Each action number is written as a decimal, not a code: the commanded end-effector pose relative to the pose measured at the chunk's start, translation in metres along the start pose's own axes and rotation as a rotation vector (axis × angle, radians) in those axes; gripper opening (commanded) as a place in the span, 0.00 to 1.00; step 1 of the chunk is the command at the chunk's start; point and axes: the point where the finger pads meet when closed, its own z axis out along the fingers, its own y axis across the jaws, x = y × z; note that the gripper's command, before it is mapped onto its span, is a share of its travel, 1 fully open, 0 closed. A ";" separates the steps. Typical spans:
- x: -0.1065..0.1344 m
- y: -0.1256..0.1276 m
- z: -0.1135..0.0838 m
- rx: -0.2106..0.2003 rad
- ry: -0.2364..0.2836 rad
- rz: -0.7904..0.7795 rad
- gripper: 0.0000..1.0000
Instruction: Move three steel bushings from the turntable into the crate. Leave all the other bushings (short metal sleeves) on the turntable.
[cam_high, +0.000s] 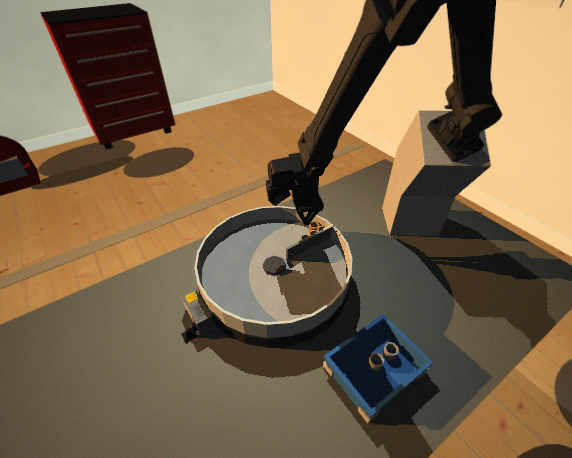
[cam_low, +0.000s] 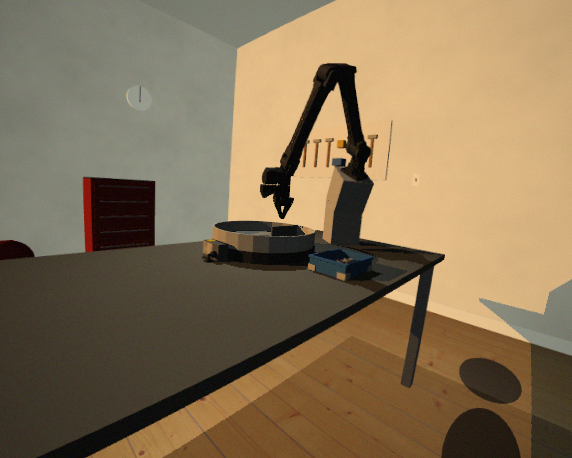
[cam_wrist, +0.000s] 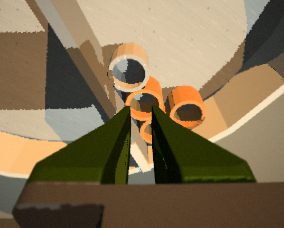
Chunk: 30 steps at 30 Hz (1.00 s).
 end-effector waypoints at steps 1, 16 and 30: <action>-0.019 -0.002 -0.014 -0.001 -0.049 -0.011 0.13; -0.024 -0.004 -0.015 -0.001 -0.053 -0.014 0.13; -0.022 -0.004 -0.014 -0.001 -0.050 -0.012 0.13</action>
